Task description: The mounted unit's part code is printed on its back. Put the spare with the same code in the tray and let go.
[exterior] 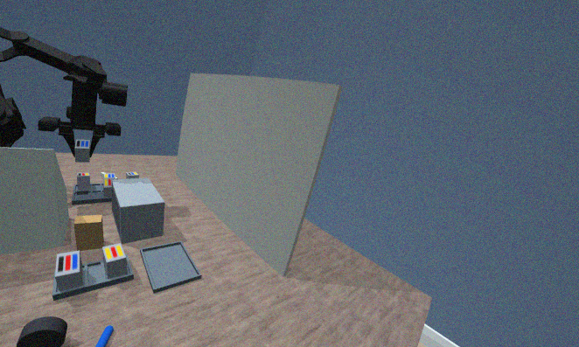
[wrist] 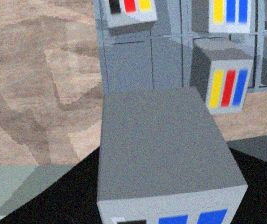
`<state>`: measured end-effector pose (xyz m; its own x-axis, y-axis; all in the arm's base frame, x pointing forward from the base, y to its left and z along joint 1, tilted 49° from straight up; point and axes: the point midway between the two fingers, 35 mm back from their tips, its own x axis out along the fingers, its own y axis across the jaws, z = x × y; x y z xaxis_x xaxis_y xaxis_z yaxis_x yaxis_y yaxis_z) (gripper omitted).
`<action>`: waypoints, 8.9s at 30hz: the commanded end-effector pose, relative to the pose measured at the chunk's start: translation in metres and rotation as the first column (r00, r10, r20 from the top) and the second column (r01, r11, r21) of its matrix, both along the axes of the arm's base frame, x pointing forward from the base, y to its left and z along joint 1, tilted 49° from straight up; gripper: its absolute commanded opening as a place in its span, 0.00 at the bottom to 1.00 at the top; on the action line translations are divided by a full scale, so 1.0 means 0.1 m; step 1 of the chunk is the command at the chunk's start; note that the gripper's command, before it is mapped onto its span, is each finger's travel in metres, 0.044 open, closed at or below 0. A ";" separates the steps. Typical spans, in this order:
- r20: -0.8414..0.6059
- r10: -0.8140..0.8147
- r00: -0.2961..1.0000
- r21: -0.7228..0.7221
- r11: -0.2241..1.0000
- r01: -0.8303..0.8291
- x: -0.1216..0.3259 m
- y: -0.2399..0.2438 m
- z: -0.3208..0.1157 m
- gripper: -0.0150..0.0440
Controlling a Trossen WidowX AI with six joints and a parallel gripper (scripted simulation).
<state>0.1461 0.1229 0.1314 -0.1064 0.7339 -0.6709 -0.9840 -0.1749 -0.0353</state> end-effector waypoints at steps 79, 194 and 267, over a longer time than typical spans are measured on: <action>0.010 -0.006 1.000 -0.018 1.000 0.006 2.07 -1.78 -1.41 0.25; 0.017 0.000 1.000 -0.003 1.000 0.000 2.09 -1.41 -3.05 0.25; 0.030 -0.021 0.999 -0.005 1.000 0.021 2.13 -1.97 -2.56 1.00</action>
